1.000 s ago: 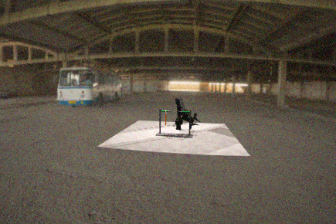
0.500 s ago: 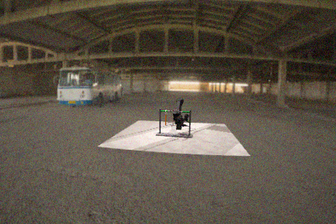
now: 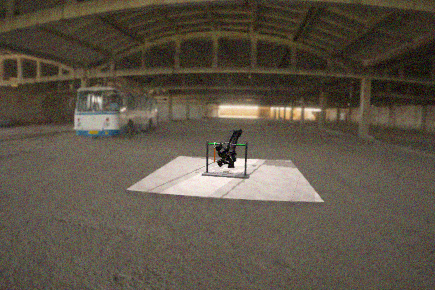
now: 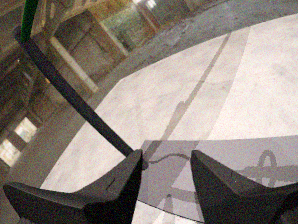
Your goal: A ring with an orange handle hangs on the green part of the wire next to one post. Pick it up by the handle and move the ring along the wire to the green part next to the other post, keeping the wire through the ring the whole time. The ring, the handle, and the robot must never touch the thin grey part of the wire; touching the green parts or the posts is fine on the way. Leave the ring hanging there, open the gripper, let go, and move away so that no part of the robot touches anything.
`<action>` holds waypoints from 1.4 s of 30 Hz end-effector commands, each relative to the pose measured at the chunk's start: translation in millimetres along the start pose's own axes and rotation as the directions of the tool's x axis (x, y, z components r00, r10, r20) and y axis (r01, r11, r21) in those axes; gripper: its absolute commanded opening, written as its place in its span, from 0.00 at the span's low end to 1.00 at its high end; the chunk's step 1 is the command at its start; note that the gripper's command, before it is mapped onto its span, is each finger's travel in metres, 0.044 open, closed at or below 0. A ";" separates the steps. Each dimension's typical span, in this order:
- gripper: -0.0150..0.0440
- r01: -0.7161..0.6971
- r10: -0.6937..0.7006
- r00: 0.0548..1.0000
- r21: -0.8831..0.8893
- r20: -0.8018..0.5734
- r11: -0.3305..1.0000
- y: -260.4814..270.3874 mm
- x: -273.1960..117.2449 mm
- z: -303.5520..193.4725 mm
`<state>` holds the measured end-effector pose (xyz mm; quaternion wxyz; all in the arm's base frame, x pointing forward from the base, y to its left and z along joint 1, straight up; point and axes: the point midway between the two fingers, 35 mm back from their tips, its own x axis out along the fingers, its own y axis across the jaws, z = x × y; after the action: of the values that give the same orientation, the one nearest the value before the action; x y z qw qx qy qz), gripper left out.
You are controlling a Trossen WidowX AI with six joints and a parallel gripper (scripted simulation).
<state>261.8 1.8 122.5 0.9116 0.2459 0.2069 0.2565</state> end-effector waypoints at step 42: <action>0.53 0.624 -0.502 0.772 -0.316 0.389 0.715 -67.2 -93.1 43.3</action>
<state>229.4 -115.8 135.8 0.9957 -0.0049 0.0879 -0.0294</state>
